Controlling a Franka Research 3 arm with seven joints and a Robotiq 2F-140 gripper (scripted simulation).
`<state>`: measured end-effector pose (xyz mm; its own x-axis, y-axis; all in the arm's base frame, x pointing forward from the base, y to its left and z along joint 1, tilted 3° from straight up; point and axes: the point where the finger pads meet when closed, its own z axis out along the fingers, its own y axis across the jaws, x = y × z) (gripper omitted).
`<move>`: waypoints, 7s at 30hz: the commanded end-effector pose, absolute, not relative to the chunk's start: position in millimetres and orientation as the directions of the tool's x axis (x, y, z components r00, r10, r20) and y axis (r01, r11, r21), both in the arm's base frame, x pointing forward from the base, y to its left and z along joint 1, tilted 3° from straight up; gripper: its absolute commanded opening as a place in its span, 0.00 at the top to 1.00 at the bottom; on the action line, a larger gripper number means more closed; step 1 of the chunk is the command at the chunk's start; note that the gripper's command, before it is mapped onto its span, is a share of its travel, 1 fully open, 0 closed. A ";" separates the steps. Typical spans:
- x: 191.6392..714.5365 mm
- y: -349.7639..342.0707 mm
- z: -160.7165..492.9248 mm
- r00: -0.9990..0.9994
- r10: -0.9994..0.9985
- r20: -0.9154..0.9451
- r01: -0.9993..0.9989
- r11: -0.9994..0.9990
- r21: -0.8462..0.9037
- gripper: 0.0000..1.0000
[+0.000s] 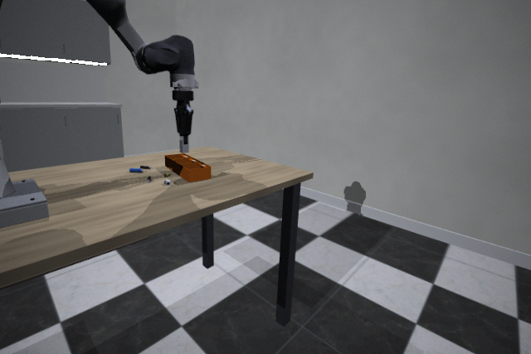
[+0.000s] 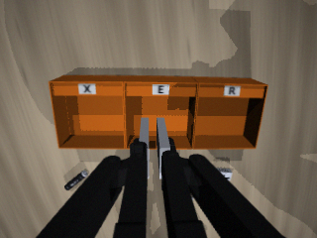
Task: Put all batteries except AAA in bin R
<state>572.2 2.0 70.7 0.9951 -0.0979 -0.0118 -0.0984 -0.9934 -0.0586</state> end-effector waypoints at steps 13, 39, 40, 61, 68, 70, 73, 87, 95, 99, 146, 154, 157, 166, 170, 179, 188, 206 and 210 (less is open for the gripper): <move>578.8 71.7 74.1 0.994 -0.104 -0.016 -0.105 -0.993 -0.055 0.95; 579.2 83.5 24.0 0.994 -0.104 -0.016 -0.105 -0.993 -0.055 0.95; 579.2 83.6 21.4 0.994 -0.104 -0.016 -0.105 -0.993 -0.055 0.95; 579.2 84.0 15.3 0.994 -0.104 -0.016 -0.105 -0.993 -0.055 0.95; 579.2 84.0 15.3 0.994 -0.104 -0.016 -0.105 -0.993 -0.055 0.95; 579.2 84.0 15.3 0.994 -0.104 -0.016 -0.105 -0.993 -0.055 0.95; 579.2 84.0 15.3 0.994 -0.104 -0.016 -0.105 -0.993 -0.055 0.95; 579.2 84.0 15.3 0.994 -0.104 -0.016 -0.105 -0.993 -0.055 0.95; 579.2 84.0 15.3 0.994 -0.104 -0.016 -0.105 -0.993 -0.055 0.95; 579.2 84.0 15.3 0.994 -0.104 -0.016 -0.105 -0.993 -0.055 0.95; 579.2 84.0 15.3 0.994 -0.104 -0.016 -0.105 -0.993 -0.055 0.95; 579.2 84.0 15.3 0.994 -0.104 -0.016 -0.105 -0.993 -0.055 0.95; 579.2 84.0 15.3 0.994 -0.104 -0.016 -0.105 -0.993 -0.055 0.95; 579.2 83.5 23.3 0.994 -0.104 -0.016 -0.105 -0.993 -0.055 0.95; 579.3 83.3 27.3 0.994 -0.104 -0.016 -0.105 -0.993 -0.055 0.95; 579.4 82.6 39.3 0.994 -0.104 -0.016 -0.105 -0.993 -0.055 0.95; 579.6 81.5 59.2 0.994 -0.104 -0.016 -0.105 -0.993 -0.055 0.95; 579.8 80.6 74.6 0.994 -0.104 -0.016 -0.105 -0.993 -0.055 0.95; 579.8 80.6 74.6 0.994 -0.104 -0.016 -0.105 -0.993 -0.055 0.95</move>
<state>581.3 82.0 75.3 0.9950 -0.0996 -0.0114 -0.1001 -0.9932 -0.0599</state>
